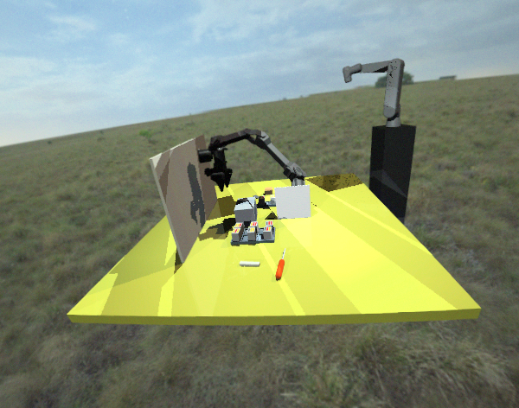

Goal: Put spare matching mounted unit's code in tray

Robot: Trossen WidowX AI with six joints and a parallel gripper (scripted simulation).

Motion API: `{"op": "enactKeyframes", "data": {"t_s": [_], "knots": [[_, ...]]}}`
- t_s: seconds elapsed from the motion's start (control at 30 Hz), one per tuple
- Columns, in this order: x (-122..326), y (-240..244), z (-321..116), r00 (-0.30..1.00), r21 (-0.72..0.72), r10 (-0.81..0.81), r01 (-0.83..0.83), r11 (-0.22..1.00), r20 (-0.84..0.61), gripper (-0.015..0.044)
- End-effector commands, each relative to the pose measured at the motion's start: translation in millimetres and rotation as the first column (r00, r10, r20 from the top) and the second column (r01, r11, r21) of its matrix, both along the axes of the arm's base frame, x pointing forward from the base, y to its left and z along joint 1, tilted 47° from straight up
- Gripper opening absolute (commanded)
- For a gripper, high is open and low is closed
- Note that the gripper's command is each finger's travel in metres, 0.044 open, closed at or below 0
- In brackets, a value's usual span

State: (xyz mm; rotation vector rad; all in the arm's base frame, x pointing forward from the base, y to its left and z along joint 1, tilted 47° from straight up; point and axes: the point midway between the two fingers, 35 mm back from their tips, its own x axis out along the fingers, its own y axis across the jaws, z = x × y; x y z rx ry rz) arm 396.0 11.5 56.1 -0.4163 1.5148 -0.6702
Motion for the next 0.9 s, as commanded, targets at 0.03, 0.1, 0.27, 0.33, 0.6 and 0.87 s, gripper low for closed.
{"op": "enactKeyframes", "data": {"t_s": [0.03, 0.1, 0.27, 0.33, 0.6, 0.87], "knots": [[-12.2, 25.9, -1.6, 0.994, -0.108, 0.071, -0.079, 0.991, -0.081, 0.044], [-12.2, 25.9, -1.6, 0.994, -0.108, 0.071, -0.079, 0.991, -0.081, 0.044], [-12.2, 25.9, -1.6, 0.994, -0.108, 0.071, -0.079, 0.991, -0.081, 0.044], [-12.2, 25.9, -1.6, 0.994, -0.108, 0.071, -0.079, 0.991, -0.081, 0.044], [-12.2, 25.9, -1.6, 0.994, -0.108, 0.071, -0.079, 0.991, -0.081, 0.044], [-45.1, 61.6, -57.2, 0.856, -0.003, 0.36, -0.389, 0.921, -0.371, 0.044]]}}
